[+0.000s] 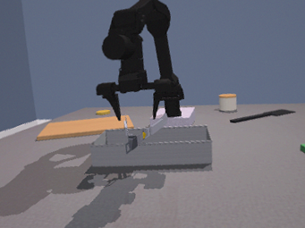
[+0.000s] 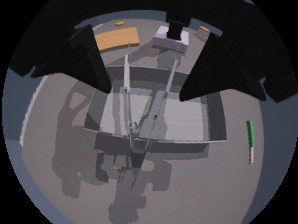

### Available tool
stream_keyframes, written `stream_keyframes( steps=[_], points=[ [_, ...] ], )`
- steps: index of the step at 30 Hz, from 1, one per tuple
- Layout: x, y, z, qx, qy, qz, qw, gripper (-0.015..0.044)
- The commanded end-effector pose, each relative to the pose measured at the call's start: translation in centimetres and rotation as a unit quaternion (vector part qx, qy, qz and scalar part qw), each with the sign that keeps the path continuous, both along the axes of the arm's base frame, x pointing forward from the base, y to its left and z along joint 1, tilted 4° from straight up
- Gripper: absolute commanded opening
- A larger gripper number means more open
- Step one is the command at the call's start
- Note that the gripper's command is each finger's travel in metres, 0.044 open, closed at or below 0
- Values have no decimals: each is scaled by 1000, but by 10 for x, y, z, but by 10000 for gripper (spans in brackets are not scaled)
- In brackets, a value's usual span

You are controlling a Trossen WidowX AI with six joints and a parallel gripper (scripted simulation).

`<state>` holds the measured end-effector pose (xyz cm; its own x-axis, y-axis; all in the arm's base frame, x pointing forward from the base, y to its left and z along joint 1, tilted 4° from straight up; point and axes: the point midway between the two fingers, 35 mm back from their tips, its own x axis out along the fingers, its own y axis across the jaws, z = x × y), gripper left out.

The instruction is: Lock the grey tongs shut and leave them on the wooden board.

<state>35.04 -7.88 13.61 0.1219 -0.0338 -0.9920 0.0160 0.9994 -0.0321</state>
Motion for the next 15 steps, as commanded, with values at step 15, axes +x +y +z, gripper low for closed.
stream_keyframes(
  steps=[15],
  points=[
    [3,-2,-32,-1,6,2,1000,440]
  ],
)
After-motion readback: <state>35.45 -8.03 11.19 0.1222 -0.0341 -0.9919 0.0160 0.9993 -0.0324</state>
